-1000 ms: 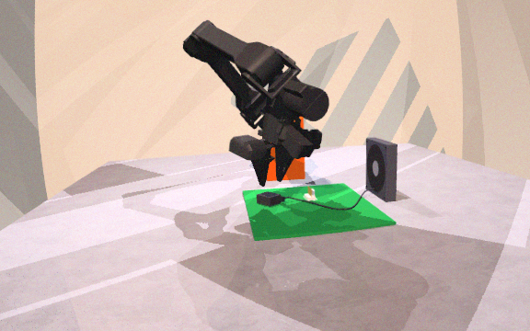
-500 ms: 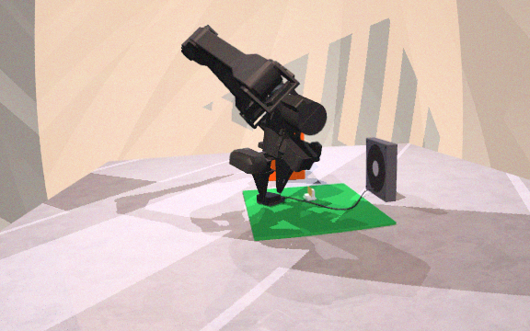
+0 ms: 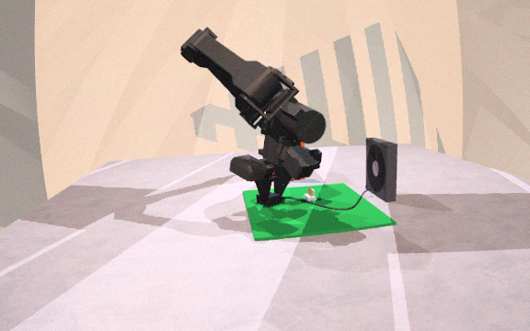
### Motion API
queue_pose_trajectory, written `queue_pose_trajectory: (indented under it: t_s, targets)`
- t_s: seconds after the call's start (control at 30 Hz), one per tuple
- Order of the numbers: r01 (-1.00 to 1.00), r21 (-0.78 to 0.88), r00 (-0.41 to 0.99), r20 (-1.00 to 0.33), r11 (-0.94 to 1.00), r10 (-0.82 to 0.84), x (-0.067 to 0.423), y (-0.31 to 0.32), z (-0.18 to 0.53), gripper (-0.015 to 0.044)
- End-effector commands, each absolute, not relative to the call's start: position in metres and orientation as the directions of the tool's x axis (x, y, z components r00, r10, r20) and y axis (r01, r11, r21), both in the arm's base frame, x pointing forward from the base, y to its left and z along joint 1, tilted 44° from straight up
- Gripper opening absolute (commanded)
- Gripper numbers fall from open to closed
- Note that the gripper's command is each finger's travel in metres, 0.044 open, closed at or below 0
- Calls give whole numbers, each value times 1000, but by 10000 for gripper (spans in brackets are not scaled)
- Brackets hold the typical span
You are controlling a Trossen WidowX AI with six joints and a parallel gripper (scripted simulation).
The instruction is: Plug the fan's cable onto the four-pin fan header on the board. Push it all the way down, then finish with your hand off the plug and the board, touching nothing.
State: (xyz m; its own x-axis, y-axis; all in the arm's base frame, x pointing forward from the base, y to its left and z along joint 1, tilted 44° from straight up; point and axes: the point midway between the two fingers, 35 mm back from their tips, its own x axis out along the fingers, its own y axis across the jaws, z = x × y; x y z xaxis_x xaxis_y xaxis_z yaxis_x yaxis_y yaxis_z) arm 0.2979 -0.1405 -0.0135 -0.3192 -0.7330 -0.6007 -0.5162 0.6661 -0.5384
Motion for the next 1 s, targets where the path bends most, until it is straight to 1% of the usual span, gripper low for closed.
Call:
queue_pose_trajectory:
  t_s: [0.0,0.23,0.27,0.97]
  targets:
    - [-515,-539,-319,-602,667,-732,298,-140,-13,65]
    - [-515,-539,-319,-602,667,-732,298,-140,-13,19]
    - [-515,-539,-319,-602,667,-732,298,-140,-13,0]
    - [-522,-533,-316,-604,666,-732,308,-96,32,0]
